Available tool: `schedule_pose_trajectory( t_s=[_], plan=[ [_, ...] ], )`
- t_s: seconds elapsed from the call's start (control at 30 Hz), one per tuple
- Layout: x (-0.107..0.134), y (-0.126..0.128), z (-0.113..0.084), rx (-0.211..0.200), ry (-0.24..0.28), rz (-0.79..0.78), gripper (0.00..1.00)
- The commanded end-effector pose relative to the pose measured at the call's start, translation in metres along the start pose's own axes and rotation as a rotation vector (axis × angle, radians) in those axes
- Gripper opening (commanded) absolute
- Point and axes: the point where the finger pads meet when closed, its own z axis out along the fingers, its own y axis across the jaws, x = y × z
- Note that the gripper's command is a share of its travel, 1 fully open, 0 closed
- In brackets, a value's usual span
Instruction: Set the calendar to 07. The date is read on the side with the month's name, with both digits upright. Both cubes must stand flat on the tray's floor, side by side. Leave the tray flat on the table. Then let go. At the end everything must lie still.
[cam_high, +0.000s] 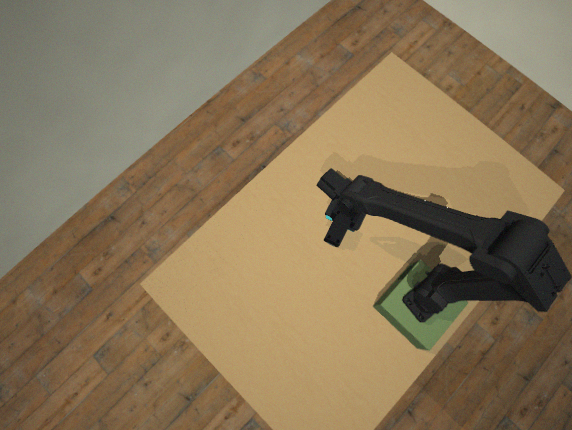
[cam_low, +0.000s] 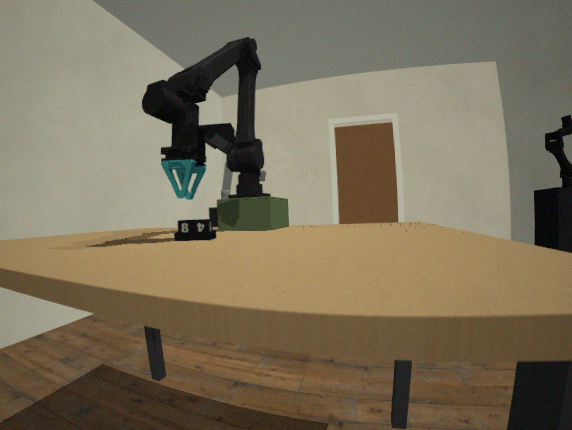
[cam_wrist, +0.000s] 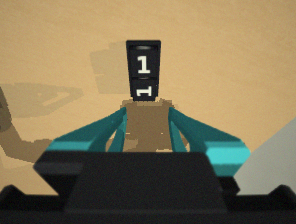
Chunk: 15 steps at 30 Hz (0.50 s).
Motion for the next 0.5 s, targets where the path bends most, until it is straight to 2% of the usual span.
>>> schedule_pose_trajectory(
  t_s=[0.0,0.47],
  plan=[
    [-0.001,0.001,0.011,-0.006,-0.006,-0.013,0.46],
    [0.000,0.002,0.029,-0.007,-0.006,-0.009,0.46]
  ],
)
